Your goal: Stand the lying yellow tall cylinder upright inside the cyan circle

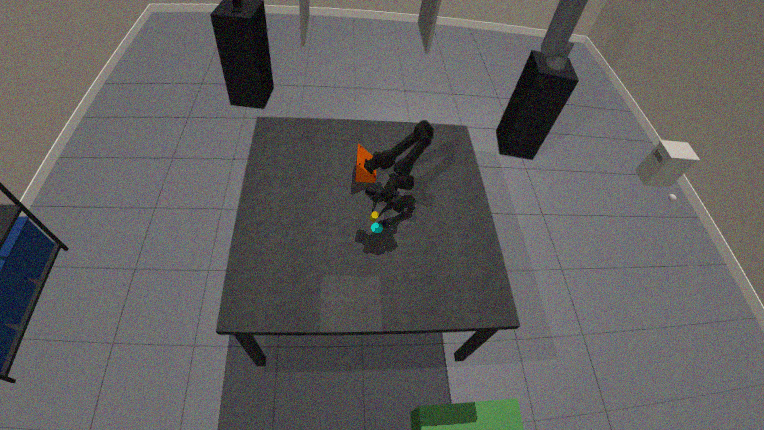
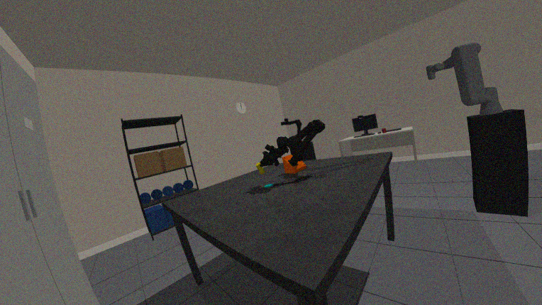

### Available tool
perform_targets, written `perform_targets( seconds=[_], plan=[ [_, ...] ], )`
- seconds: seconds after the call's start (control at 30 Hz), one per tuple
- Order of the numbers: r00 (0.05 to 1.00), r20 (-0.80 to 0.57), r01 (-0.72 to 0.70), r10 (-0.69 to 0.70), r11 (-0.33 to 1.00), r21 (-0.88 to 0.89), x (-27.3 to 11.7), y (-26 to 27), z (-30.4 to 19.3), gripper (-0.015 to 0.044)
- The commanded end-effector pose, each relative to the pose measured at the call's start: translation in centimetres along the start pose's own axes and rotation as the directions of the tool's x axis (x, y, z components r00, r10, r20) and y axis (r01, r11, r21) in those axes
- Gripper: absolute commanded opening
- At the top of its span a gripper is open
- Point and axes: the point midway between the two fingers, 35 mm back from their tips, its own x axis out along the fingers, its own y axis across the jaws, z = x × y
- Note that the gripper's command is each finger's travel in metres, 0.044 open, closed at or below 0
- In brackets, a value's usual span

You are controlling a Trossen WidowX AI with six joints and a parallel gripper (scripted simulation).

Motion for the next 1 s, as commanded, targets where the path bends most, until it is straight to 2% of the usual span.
perform_targets(
  seconds=[0.0, 0.97],
  plan=[
    [1.0, 0.031, -0.006, 0.005, 1.0, 0.017, -0.3, 0.0, 0.1, 0.0105],
    [0.974, 0.215, -0.103, 0.076, 0.987, 0.121, -2.5, 0.2, 0.4, 0.0105]
  ],
)
